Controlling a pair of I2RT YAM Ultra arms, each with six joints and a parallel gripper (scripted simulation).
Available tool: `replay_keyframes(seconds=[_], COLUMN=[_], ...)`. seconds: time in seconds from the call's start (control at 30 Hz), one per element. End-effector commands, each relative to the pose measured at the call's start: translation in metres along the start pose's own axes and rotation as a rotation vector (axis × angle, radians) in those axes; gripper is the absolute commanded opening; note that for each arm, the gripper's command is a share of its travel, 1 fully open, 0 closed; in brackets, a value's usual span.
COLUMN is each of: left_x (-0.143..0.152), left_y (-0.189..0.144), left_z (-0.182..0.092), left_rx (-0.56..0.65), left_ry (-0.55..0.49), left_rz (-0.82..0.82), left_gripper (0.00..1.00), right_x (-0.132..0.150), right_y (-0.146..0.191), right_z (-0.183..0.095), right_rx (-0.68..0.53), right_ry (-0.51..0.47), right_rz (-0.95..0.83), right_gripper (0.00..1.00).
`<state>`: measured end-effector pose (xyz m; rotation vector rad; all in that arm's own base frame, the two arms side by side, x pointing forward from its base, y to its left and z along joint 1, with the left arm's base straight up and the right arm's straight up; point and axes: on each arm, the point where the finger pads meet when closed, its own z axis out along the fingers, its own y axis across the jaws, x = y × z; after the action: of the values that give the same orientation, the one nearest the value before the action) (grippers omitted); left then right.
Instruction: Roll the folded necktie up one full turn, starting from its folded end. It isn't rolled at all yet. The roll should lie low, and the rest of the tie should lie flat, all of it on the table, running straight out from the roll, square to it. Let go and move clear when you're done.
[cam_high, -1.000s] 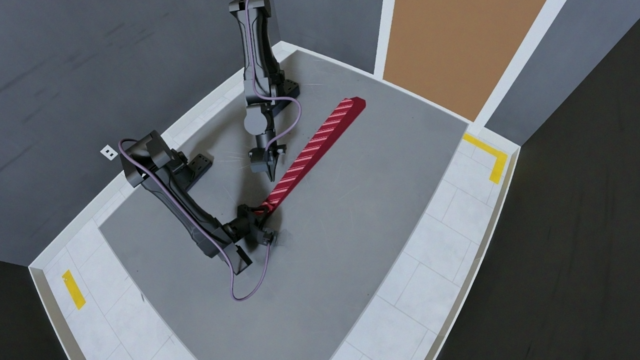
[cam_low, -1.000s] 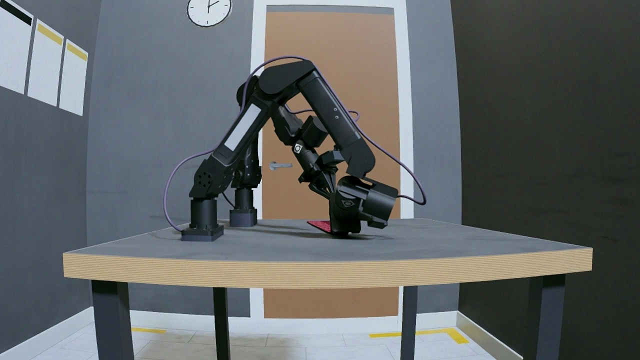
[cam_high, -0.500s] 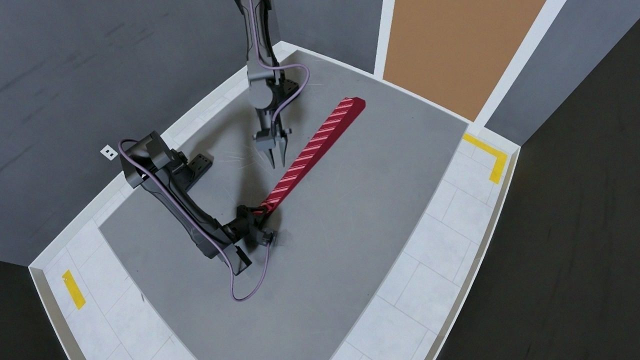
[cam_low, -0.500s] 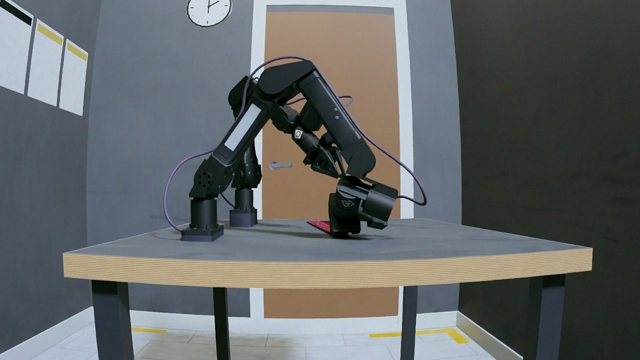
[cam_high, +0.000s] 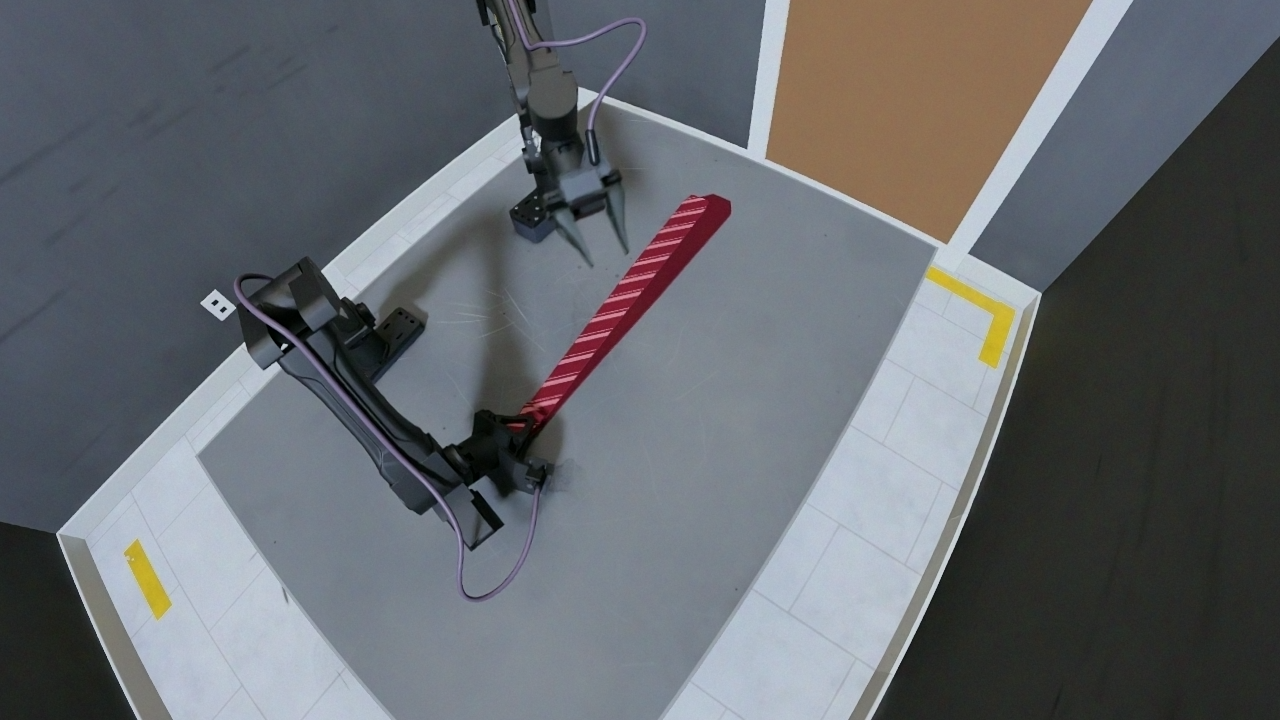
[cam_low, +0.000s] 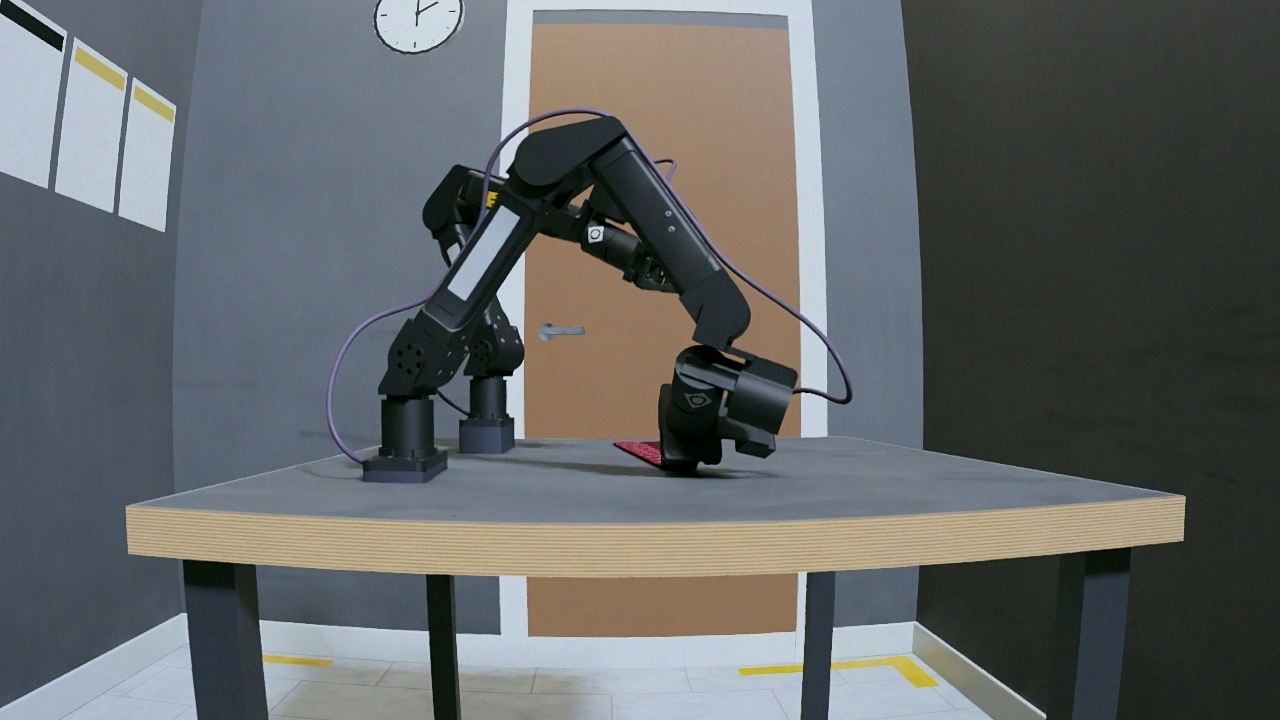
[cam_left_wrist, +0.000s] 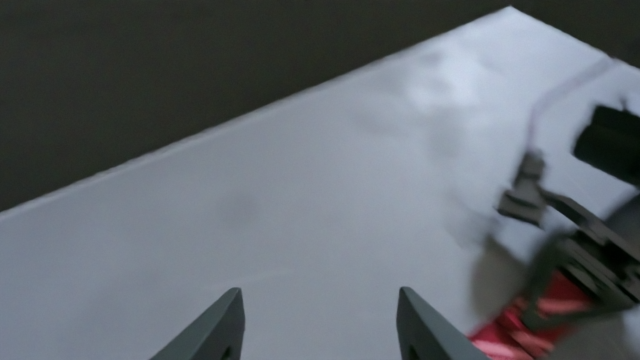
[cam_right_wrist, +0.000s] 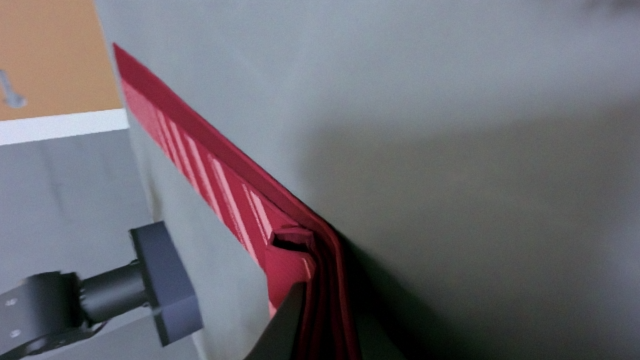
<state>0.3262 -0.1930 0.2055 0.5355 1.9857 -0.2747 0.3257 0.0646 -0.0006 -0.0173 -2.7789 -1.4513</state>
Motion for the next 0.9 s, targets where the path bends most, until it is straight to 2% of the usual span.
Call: replay_keyframes(seconds=[0.0, 0.07, 0.57, 0.63, 0.87], left_x=[-0.026, -0.026, -0.121, -0.121, -0.151], left_y=[0.033, 0.033, 0.145, 0.145, 0.18], left_z=[-0.022, -0.022, -0.089, -0.089, -0.11], left_rx=[-0.084, -0.084, -0.346, -0.346, -0.428], left_ry=[-0.063, -0.063, -0.342, -0.342, -0.429], left_rz=[-0.02, -0.02, -0.142, -0.142, -0.181], left_gripper=[0.52, 0.52, 0.76, 0.76, 0.87], right_x=[-0.006, -0.006, -0.006, -0.006, -0.006], right_y=[0.005, 0.005, 0.008, 0.008, 0.01], right_z=[-0.002, -0.002, -0.001, -0.001, 0.0], right_rx=[0.071, 0.071, 0.379, 0.379, 0.561], right_ry=[-0.018, -0.018, -0.024, -0.024, -0.027], right_rz=[-0.037, -0.037, -0.034, -0.034, -0.032], right_gripper=[0.13, 0.13, 0.13, 0.13, 0.13])
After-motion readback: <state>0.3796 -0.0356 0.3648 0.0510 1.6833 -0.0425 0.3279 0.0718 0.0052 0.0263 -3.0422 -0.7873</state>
